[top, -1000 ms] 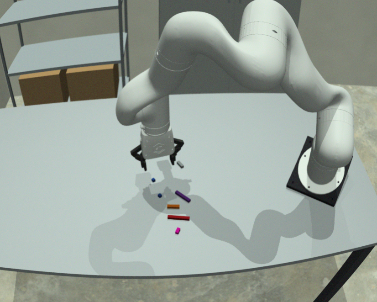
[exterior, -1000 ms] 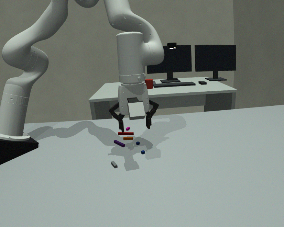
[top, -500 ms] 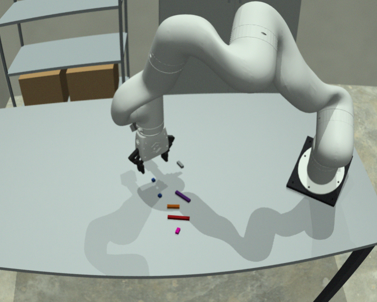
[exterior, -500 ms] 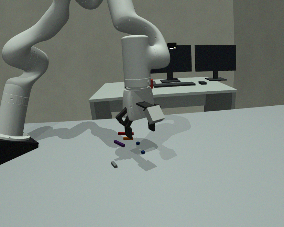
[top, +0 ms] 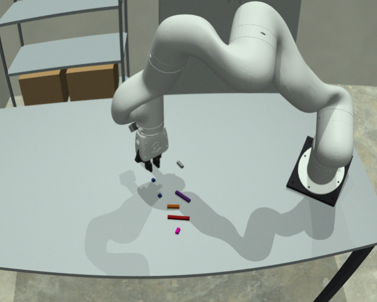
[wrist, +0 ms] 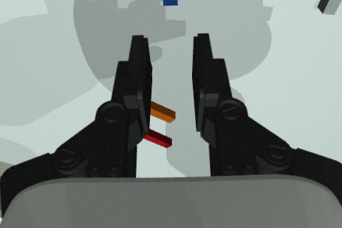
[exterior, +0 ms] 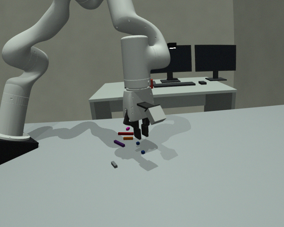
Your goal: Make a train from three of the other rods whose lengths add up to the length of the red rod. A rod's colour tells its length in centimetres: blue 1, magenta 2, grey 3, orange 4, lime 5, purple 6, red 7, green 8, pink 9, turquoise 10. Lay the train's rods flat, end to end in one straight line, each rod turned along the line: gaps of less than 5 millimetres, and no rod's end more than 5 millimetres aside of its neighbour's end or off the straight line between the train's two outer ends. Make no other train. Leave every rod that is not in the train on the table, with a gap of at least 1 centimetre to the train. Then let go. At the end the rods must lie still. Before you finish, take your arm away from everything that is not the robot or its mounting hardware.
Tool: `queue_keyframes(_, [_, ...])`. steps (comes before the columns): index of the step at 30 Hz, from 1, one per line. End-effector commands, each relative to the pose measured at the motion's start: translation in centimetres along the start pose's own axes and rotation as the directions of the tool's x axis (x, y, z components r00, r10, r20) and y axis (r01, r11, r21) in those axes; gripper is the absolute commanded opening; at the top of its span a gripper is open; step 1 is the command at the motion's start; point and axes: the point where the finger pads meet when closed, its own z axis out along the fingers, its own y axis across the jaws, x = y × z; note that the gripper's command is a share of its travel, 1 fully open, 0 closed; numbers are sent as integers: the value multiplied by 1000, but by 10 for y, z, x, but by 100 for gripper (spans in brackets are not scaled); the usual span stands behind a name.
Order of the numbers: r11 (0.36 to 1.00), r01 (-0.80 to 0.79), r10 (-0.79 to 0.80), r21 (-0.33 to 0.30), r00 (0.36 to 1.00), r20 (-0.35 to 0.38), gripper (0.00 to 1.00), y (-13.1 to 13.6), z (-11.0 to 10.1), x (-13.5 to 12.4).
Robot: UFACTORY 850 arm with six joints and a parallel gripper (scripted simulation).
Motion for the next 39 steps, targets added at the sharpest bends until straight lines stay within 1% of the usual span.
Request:
queue_keyframes(1, [1000,0,0,1,1000,-2,24,-1,-1,1])
queue_keyframes(27, [1000,0,0,1,1000,-2,24,-1,-1,1])
queue_keyframes(39, [1000,1,-1,2,1000,-1,24,-1,4,1])
